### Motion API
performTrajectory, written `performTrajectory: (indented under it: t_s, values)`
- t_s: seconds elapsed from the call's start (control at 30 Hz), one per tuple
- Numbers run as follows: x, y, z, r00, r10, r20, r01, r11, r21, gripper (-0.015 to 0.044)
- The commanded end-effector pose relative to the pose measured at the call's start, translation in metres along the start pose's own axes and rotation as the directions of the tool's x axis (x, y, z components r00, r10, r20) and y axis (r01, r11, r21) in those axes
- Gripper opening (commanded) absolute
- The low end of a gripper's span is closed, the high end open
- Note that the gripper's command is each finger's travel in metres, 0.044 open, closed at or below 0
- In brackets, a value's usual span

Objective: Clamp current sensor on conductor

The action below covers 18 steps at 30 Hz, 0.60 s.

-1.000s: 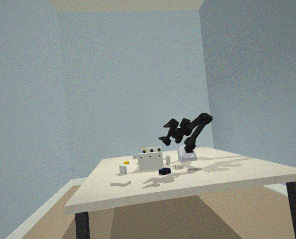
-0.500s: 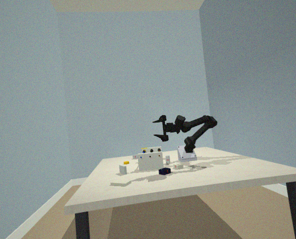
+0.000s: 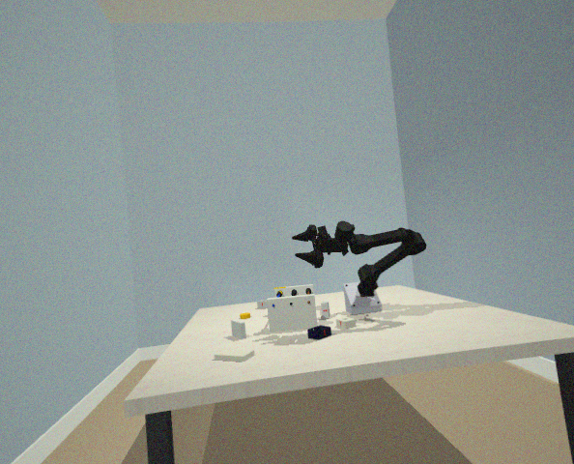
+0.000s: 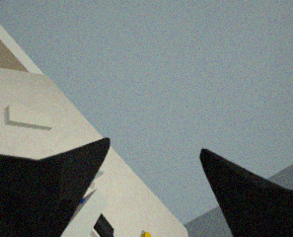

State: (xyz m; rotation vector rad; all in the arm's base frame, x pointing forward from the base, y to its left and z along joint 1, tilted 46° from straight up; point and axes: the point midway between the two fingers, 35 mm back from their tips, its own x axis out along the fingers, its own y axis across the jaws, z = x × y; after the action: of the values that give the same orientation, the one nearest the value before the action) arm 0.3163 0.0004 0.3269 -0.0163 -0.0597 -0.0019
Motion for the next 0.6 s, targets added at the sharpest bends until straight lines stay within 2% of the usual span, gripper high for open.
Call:
performTrajectory:
  t_s: [0.0,0.1,0.23,0.4,0.57]
  values:
    - [0.005,-0.003,-0.01,0.999,0.001,-0.047,0.0,1.0,0.01,0.044]
    - [0.03,-0.018,-0.039,0.978,-0.002,-0.209,0.002,1.0,-0.004,0.044]
    - [0.056,-0.043,-0.084,0.906,0.003,-0.424,0.003,1.0,0.014,0.044]
    - [0.072,-0.082,-0.146,0.762,0.041,-0.646,0.029,0.995,0.097,0.044]
    - [0.071,-0.122,-0.207,0.592,0.13,-0.796,0.096,0.969,0.229,0.044]
